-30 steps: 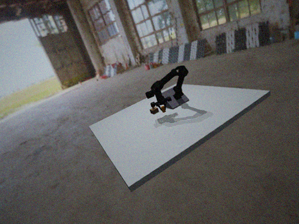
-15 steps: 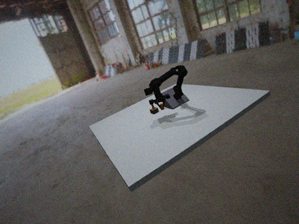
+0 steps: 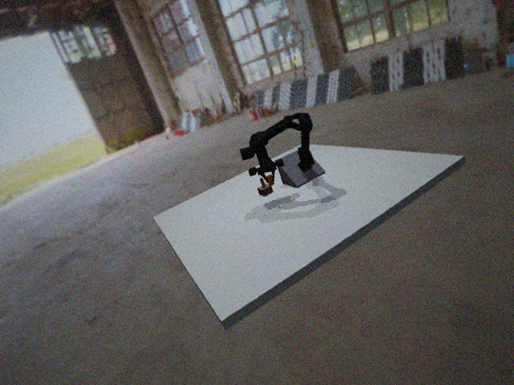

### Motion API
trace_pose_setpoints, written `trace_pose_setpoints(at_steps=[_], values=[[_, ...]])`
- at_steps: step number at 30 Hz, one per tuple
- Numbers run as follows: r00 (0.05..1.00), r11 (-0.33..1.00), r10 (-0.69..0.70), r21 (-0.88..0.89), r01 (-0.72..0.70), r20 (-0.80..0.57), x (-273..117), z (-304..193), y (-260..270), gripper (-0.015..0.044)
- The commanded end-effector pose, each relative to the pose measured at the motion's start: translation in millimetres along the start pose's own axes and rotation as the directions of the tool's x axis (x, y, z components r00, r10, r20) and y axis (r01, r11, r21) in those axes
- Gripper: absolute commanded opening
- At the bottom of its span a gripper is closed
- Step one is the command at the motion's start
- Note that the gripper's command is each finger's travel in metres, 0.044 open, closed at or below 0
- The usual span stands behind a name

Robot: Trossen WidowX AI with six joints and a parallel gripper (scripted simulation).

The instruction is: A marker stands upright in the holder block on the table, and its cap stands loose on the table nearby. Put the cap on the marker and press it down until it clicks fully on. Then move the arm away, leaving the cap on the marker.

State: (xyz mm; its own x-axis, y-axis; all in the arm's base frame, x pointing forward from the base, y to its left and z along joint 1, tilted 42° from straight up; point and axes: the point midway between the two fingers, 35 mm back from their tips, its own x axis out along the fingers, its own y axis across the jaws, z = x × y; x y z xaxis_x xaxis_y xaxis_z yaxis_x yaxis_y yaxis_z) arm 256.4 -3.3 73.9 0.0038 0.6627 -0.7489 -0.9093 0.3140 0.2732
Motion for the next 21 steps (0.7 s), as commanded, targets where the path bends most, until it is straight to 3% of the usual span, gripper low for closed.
trace_pose_setpoints(at_steps=[1,21], values=[[1.0,1.0,-0.007,-0.002,0.007,-0.007,-7,-12,-10,0.0],[1.0,1.0,-0.001,-0.018,0.001,-0.012,-29,-77,-42,0.0]])
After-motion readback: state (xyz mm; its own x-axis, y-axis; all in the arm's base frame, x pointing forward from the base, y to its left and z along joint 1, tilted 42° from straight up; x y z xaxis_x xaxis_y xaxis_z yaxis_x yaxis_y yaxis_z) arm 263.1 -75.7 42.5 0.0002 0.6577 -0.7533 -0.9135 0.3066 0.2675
